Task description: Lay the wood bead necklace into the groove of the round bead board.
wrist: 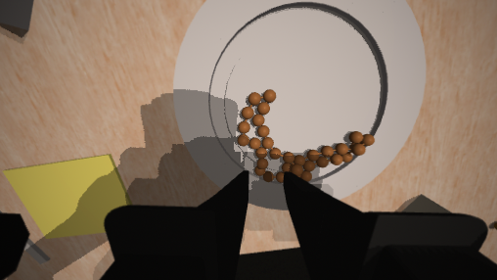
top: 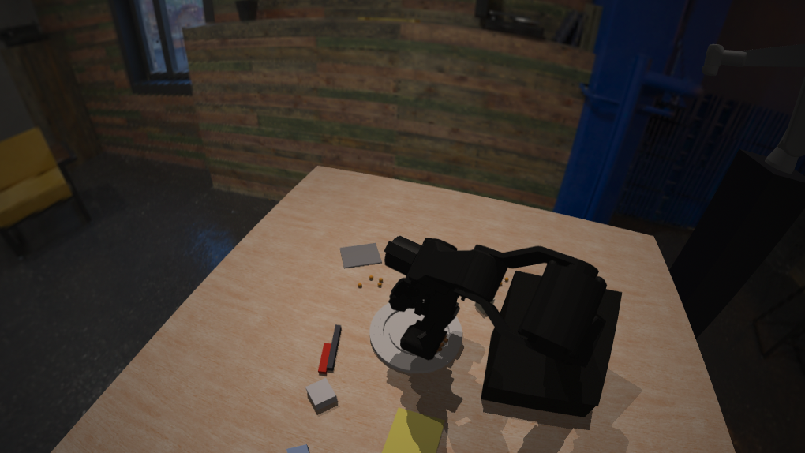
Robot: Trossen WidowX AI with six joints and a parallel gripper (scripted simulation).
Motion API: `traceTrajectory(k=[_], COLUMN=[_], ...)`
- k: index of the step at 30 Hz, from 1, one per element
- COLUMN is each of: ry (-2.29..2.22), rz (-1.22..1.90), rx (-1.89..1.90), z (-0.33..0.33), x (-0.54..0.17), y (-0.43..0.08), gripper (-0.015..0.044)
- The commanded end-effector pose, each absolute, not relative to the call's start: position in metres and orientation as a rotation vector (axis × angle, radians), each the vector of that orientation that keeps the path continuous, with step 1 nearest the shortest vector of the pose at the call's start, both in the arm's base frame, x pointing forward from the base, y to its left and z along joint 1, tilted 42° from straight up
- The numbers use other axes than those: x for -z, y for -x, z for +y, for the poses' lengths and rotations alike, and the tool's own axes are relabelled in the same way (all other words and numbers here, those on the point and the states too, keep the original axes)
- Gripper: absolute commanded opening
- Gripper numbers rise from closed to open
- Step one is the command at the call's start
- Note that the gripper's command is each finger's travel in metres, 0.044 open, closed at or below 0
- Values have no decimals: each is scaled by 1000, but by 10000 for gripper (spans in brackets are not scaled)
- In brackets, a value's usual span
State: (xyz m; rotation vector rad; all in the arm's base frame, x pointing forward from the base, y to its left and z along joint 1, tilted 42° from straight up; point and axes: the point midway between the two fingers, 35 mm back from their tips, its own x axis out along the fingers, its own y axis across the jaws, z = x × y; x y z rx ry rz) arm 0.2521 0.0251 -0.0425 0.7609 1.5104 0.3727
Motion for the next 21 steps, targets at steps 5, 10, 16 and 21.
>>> traceTrajectory(k=[5, 10, 16, 21], ry=[-761, -764, -768, -771], rz=[1507, 1510, 1513, 1516], rx=[-372, -372, -372, -372], z=[27, 33, 39, 45], x=[45, 51, 58, 64], y=[-253, -253, -252, -252], gripper=[120, 120, 120, 120])
